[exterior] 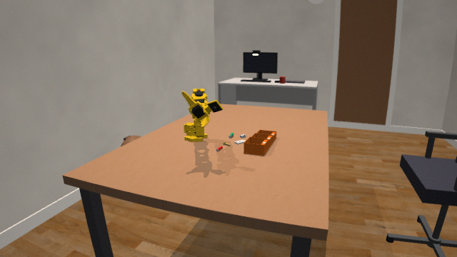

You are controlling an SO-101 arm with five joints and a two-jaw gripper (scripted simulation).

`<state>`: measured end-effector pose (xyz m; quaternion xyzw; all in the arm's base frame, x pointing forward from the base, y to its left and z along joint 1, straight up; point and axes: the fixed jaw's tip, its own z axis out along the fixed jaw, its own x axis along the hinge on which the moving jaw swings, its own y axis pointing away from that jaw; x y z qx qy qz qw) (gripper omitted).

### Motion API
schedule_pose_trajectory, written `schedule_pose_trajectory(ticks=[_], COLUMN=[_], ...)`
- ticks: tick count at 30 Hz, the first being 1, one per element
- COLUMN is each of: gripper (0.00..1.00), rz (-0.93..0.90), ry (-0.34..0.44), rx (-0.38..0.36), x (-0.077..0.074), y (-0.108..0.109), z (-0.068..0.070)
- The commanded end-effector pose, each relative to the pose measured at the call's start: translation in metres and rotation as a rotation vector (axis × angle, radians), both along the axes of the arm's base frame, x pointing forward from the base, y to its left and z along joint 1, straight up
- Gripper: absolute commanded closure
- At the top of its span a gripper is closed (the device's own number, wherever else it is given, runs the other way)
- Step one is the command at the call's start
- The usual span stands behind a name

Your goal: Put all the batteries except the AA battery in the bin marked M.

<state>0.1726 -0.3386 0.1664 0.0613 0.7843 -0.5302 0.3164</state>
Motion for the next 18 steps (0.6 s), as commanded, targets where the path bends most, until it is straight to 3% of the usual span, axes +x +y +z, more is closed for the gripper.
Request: schedule_pose_trajectory(ticks=[1,17,18], gripper=[0.00,0.00,0.00], rz=[0.000,0.000,0.000], ry=[-0.004,-0.004,0.008], rx=[-0.005,-0.005,0.019], x=[-0.0002,-0.0002,-0.0002], y=[0.0005,0.0005,0.0003], z=[0.0022,0.0022,-0.0065])
